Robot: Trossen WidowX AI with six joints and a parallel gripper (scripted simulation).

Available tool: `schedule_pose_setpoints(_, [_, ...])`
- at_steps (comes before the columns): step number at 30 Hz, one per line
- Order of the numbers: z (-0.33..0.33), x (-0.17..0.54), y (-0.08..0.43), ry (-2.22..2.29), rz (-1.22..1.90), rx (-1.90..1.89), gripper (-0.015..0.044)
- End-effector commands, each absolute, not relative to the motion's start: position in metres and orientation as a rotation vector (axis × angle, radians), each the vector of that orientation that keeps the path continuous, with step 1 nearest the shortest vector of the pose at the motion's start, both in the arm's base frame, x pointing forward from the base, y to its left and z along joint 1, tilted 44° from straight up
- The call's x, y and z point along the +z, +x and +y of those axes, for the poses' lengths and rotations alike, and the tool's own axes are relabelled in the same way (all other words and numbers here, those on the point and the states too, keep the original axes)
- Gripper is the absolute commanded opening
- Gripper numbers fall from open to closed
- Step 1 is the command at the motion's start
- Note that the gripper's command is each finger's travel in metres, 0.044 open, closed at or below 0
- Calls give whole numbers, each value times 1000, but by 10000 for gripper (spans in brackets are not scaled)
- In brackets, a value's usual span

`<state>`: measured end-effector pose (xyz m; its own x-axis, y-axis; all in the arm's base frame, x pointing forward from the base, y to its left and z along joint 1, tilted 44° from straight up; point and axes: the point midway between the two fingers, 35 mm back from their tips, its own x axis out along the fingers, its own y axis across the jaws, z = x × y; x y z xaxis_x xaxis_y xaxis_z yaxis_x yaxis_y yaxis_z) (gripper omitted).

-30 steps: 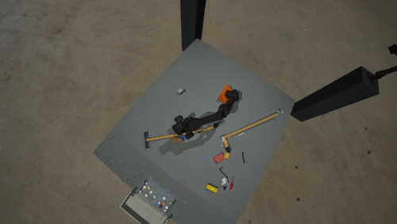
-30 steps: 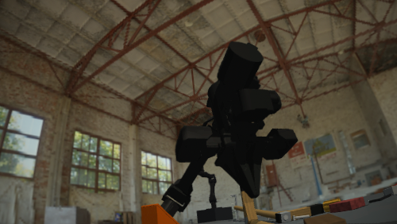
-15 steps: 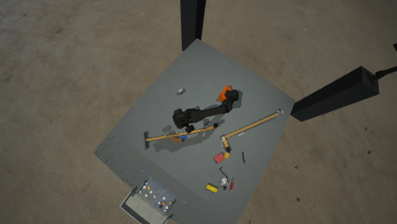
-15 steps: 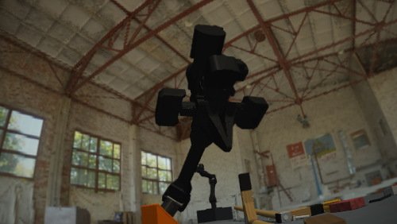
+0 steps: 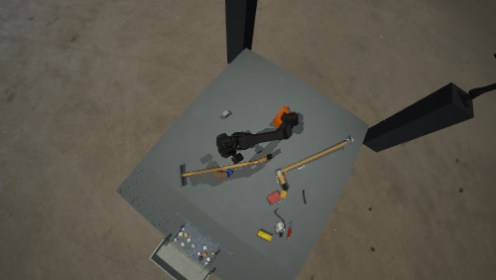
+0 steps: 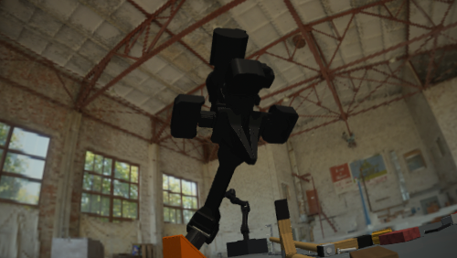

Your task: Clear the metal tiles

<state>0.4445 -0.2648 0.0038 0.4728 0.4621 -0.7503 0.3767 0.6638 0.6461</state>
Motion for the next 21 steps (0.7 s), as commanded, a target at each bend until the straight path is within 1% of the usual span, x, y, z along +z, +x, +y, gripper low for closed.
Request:
schedule_pose_setpoints(1, [-261,0,447,898,1116,63,0])
schedule_pose_setpoints(21, [-236,-32,457,897,1116,62,0])
